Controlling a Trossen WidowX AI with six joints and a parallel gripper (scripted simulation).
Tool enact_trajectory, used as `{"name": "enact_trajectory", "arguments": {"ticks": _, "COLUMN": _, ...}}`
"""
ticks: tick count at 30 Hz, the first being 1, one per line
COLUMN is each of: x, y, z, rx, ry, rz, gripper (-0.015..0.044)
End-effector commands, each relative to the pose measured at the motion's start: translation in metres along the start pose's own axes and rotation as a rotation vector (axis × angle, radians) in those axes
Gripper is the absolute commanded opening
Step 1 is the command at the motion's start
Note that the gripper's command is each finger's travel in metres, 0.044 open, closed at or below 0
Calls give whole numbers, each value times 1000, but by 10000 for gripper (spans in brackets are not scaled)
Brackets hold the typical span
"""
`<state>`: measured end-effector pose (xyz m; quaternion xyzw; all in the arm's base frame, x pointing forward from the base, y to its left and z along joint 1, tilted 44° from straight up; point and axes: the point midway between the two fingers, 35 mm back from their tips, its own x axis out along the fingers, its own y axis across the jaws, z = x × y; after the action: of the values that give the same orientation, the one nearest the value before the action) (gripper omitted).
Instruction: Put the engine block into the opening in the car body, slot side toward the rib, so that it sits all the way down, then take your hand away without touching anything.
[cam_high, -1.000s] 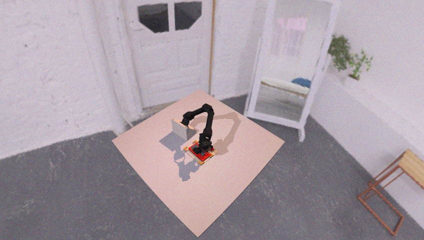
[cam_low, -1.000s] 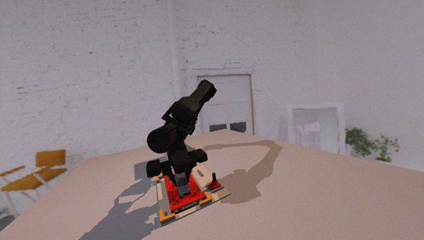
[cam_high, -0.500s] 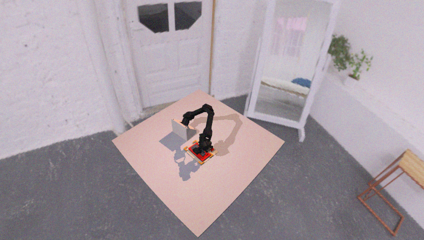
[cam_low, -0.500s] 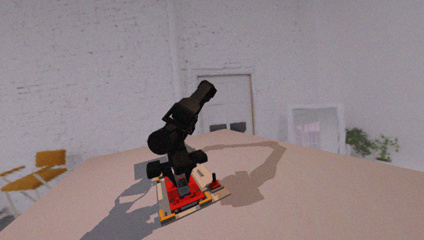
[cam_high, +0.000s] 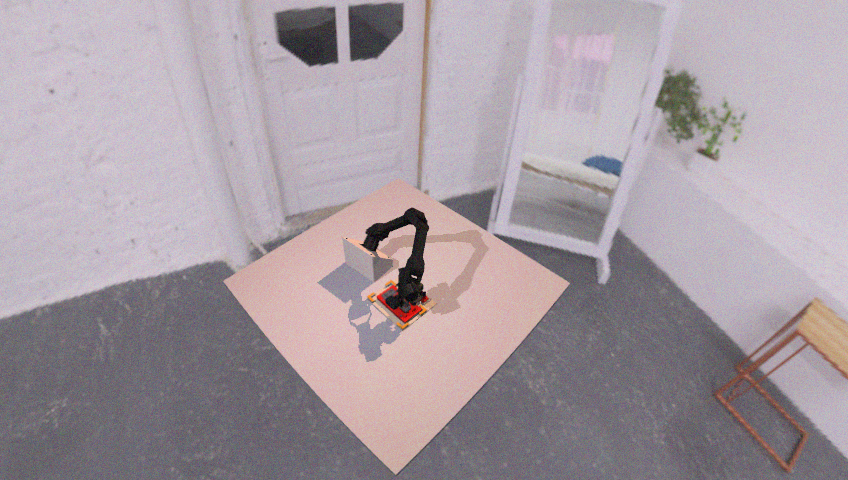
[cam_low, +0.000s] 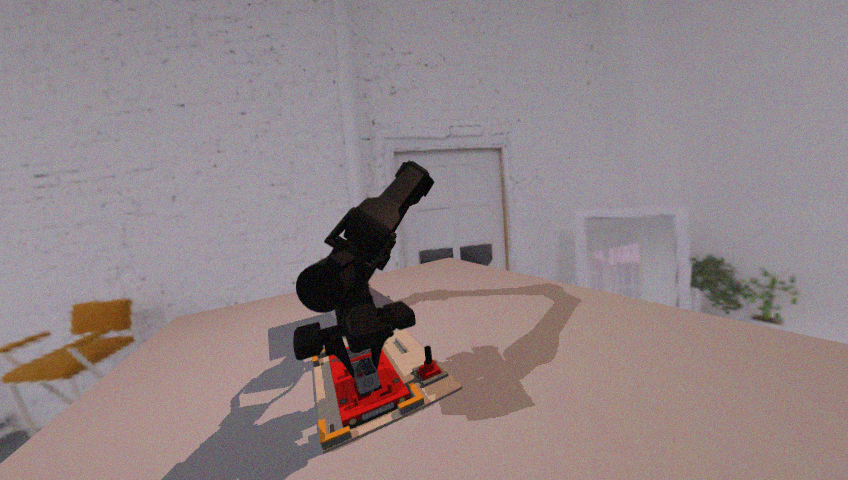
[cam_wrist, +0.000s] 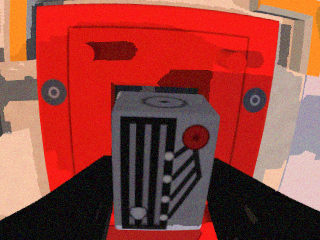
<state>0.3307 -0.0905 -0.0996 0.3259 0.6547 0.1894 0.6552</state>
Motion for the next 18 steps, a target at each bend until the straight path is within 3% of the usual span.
{"name": "enact_trajectory", "arguments": {"ticks": 1, "x": 2, "y": 0, "z": 0, "rx": 5, "ry": -1, "rz": 4, "gripper": 160}}
{"name": "enact_trajectory", "arguments": {"ticks": 18, "x": 6, "y": 0, "z": 0, "rx": 5, "ry": -1, "rz": 4, "gripper": 160}}
